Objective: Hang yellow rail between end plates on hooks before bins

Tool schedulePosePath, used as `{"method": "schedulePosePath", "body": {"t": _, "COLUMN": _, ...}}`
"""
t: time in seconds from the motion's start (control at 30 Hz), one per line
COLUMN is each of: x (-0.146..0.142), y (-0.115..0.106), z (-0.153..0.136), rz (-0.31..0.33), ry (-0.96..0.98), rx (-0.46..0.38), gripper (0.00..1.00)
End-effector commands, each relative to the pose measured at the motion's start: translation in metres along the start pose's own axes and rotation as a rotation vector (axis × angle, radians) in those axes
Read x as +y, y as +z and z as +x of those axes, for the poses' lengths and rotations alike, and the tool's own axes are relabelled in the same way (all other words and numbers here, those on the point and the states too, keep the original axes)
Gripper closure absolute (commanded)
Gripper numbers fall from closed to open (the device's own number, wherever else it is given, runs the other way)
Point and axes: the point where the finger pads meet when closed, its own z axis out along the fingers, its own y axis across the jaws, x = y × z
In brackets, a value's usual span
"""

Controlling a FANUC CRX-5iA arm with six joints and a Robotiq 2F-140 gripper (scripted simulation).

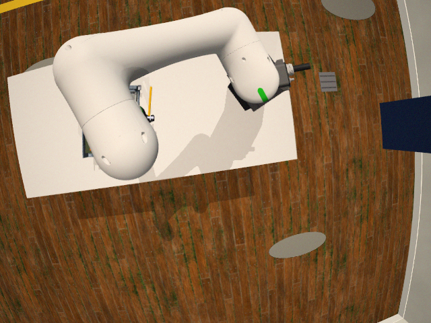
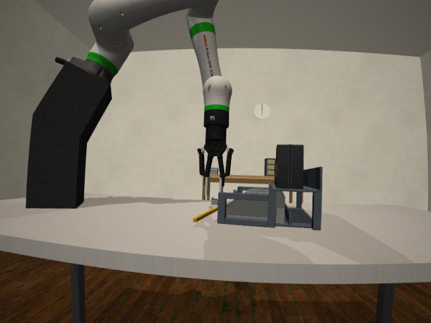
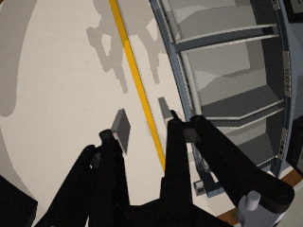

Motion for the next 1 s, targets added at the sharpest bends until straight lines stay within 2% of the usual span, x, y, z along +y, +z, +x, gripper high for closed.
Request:
{"method": "schedulePosePath", "body": {"t": 0.0, "x": 0.001, "y": 0.013, "z": 0.000, "rz": 0.000, "ry": 0.000, "rx": 0.001, "gripper": 0.70}}
{"method": "schedulePosePath", "body": {"t": 0.3, "x": 0.001, "y": 0.013, "z": 0.000, "rz": 0.000, "ry": 0.000, "rx": 0.001, "gripper": 0.70}}
{"method": "schedulePosePath", "body": {"t": 0.47, "x": 0.001, "y": 0.040, "z": 0.001, "rz": 0.000, "ry": 0.000, "rx": 0.001, "gripper": 0.70}}
{"method": "schedulePosePath", "body": {"t": 0.87, "x": 0.001, "y": 0.040, "z": 0.001, "rz": 0.000, "ry": 0.000, "rx": 0.001, "gripper": 0.70}}
{"method": "schedulePosePath", "body": {"t": 0.97, "x": 0.001, "y": 0.046, "z": 0.001, "rz": 0.000, "ry": 0.000, "rx": 0.001, "gripper": 0.70}}
